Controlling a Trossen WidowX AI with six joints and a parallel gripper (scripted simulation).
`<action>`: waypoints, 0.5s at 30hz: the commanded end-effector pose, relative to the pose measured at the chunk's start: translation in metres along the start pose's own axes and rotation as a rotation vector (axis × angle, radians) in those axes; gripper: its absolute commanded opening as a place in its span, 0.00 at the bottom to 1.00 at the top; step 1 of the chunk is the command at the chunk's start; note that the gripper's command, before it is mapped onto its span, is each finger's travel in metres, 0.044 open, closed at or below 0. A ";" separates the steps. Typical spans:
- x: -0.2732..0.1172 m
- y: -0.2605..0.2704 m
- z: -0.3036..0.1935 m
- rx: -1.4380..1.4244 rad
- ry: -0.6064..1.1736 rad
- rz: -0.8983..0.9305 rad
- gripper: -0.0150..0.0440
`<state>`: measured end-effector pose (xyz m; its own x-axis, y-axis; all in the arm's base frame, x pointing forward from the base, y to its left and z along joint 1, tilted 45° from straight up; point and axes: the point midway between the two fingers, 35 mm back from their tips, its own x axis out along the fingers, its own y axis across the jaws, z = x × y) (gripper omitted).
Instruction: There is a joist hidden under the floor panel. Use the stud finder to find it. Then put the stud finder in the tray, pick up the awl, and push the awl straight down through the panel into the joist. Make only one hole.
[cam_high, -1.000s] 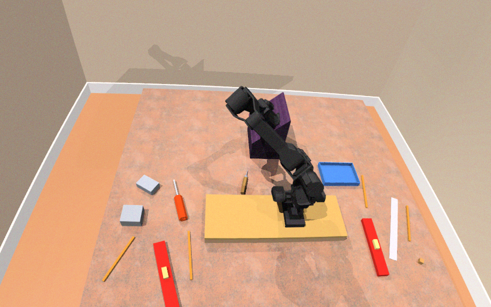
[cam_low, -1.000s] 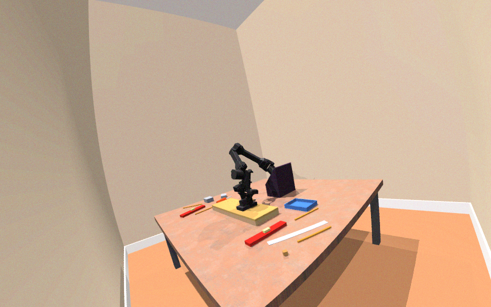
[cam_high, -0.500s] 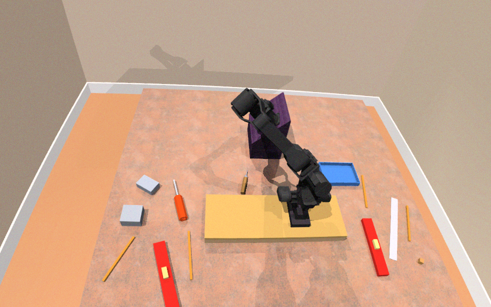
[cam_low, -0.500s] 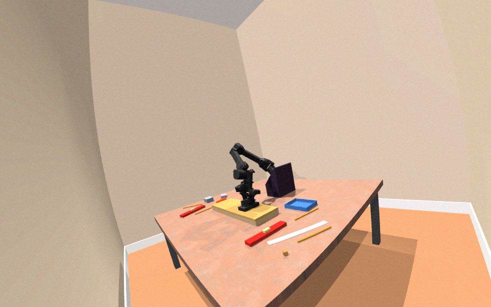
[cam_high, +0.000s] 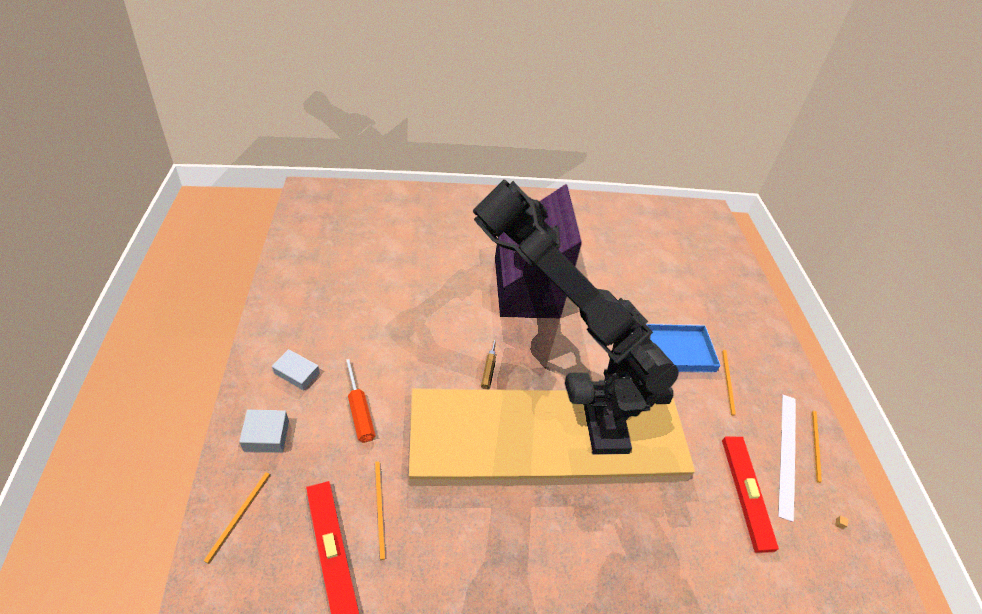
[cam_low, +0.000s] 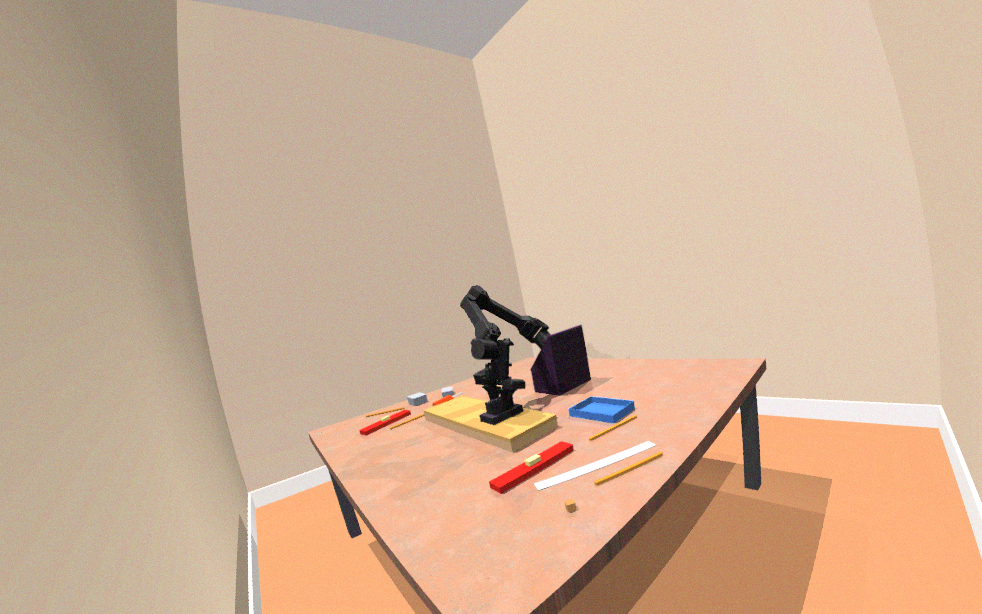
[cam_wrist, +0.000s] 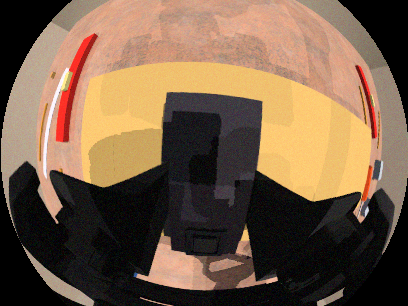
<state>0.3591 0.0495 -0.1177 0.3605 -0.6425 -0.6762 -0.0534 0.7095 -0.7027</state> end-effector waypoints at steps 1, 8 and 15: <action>0.000 0.006 0.000 0.001 0.003 0.006 0.25; 0.000 0.016 0.000 0.001 0.002 0.006 0.25; 0.000 0.026 0.000 0.002 0.002 0.007 0.25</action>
<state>0.3580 0.0644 -0.1318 0.3608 -0.6409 -0.6776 -0.0530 0.7112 -0.7010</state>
